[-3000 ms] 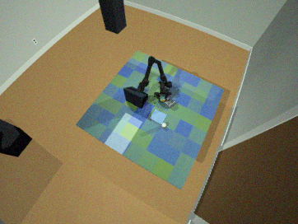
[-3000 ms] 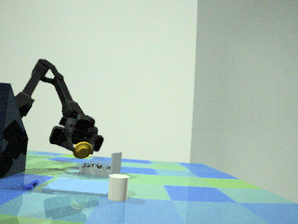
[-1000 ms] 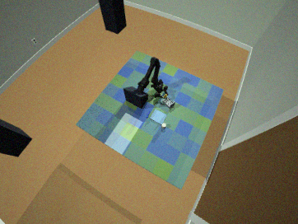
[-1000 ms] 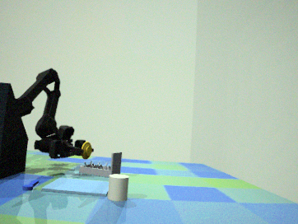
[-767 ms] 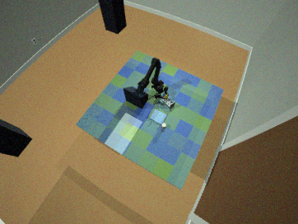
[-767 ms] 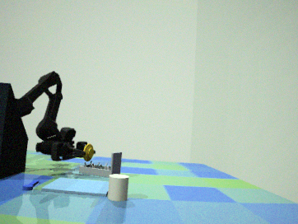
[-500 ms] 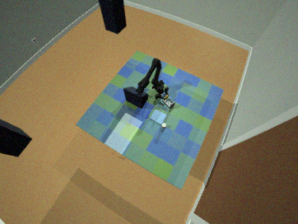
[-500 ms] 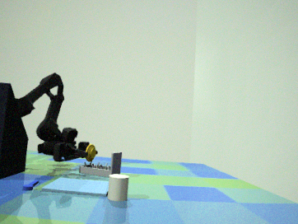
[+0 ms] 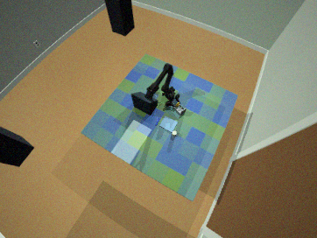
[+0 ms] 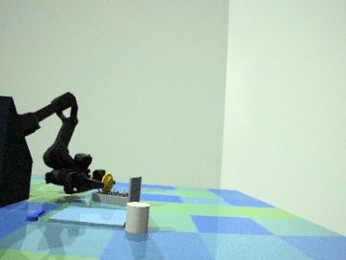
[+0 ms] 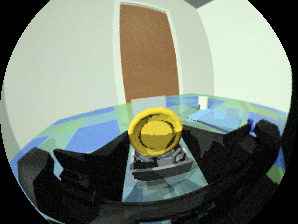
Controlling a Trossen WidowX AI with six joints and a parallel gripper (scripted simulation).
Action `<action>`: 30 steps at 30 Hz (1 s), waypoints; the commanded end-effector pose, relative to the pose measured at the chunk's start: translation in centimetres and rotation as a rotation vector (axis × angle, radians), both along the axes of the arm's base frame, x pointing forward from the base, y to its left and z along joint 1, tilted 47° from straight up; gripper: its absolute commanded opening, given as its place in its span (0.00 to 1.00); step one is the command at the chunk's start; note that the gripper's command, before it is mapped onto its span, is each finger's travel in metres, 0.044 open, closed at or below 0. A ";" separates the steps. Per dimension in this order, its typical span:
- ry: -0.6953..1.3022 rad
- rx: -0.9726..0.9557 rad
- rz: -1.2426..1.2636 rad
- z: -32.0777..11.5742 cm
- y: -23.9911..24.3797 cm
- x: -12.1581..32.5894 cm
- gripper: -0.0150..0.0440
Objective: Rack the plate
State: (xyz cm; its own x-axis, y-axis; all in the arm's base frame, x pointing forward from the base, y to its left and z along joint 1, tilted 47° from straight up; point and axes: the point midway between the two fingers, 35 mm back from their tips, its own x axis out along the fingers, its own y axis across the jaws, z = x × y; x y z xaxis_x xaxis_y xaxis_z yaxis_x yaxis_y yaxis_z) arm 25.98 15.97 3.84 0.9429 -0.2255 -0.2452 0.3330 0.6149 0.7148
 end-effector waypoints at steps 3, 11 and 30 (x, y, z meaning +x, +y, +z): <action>0.000 0.001 0.000 0.2 -0.1 0.0 0.25; 0.001 -0.001 -0.002 0.0 -0.1 0.0 0.34; 0.001 -0.001 -0.002 0.0 -0.1 0.0 0.93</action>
